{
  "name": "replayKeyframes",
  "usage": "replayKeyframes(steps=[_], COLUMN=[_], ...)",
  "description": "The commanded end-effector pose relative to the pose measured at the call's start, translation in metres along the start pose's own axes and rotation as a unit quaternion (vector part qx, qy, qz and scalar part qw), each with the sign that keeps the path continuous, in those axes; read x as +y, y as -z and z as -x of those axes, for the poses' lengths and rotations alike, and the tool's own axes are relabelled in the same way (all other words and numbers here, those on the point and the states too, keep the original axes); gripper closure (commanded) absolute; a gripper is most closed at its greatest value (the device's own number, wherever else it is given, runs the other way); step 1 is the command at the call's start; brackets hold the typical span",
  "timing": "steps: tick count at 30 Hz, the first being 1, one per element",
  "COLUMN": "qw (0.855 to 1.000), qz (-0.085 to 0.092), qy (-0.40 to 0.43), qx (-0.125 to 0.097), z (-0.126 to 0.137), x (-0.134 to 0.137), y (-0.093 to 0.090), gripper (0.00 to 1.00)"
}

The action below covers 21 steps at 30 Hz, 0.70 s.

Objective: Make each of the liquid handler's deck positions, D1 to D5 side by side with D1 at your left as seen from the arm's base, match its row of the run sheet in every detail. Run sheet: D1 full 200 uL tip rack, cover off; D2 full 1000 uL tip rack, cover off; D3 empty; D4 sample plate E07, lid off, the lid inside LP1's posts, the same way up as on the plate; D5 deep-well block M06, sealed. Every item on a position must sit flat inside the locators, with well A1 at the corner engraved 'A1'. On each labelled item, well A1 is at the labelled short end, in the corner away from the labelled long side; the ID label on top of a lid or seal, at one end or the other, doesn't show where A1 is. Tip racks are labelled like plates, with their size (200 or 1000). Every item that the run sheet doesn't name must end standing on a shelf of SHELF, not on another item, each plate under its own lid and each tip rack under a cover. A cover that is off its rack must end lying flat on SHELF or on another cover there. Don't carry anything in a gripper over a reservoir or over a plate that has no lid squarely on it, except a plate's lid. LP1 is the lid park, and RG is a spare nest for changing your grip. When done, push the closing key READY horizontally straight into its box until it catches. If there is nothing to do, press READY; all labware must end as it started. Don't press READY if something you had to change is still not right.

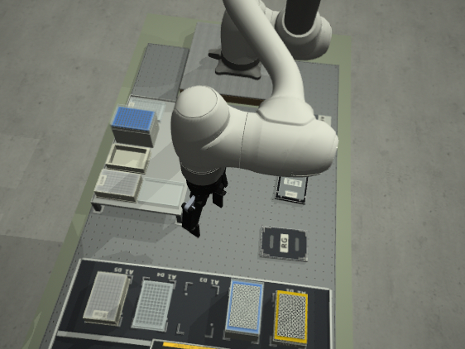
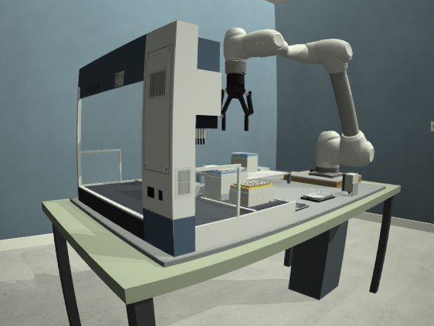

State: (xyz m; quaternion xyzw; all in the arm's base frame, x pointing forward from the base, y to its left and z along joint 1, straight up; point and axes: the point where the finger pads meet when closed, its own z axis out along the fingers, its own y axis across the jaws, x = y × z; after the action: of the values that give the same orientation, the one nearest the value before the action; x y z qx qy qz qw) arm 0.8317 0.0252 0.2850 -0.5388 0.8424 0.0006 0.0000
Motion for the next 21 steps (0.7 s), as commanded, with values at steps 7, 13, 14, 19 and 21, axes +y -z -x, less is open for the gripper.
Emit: replayKeyframes(steps=[7,13,14,19,21], qw=[0.996,0.992,0.990,0.982,0.979], qz=[-0.001,-0.001,-0.001,-0.001,-0.001], qy=[-0.090,-0.130,-0.139,-0.189,-0.203], qx=[0.000,0.000,0.000,0.000,0.000], z=[0.0002,0.0002,0.0001,0.0002,0.0002], x=[-0.0001,-0.0001,-0.0001,-0.0001,-0.0001], y=[0.0012,0.0012,0.0012,0.0012,0.0012], gripper=[0.34,0.34,0.34,0.34,0.34])
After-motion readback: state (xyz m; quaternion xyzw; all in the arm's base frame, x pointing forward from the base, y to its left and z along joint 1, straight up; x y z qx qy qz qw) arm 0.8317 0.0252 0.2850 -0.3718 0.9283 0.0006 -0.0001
